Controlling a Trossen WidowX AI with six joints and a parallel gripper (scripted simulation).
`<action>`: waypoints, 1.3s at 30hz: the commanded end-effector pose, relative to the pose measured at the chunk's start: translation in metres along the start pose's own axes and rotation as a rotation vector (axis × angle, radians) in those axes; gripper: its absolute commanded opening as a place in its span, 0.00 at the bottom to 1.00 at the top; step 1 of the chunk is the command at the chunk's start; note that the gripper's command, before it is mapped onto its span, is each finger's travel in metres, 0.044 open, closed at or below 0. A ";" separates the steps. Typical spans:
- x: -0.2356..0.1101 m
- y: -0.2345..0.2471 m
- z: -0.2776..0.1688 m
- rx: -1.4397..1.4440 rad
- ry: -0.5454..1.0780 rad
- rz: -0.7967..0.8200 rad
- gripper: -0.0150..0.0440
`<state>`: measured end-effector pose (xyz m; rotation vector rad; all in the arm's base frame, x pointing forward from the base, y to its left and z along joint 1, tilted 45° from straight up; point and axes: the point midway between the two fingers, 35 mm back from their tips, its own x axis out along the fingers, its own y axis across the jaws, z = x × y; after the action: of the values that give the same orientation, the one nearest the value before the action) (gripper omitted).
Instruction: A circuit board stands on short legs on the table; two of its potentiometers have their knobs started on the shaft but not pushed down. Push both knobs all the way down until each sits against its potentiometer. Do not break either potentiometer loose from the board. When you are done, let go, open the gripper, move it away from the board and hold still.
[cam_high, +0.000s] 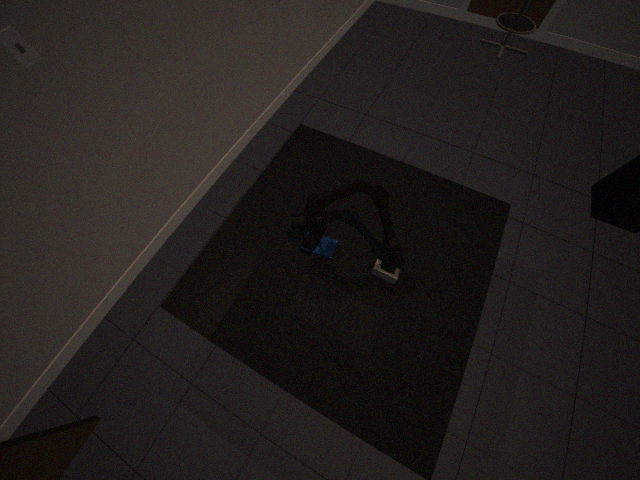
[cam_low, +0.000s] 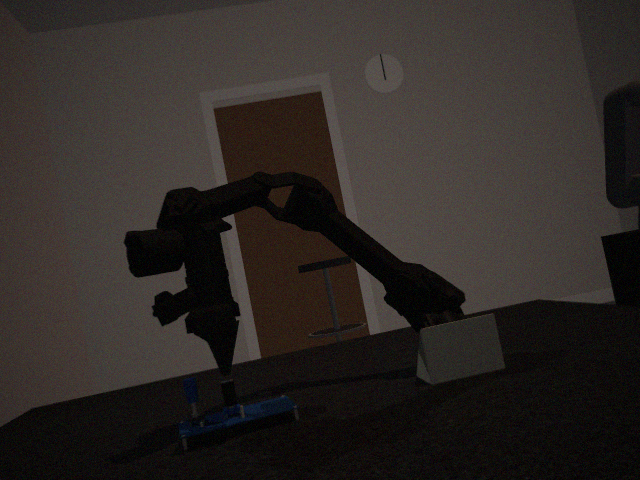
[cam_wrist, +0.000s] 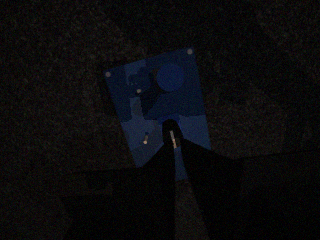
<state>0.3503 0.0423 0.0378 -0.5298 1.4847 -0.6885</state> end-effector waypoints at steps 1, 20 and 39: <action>0.001 0.000 0.000 0.000 0.001 0.000 0.43; -0.027 0.021 0.005 -0.269 -0.088 0.050 0.25; -0.032 0.017 0.015 -0.929 -0.113 0.004 0.25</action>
<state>0.3648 0.0751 0.0470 -1.1635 1.6387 0.0101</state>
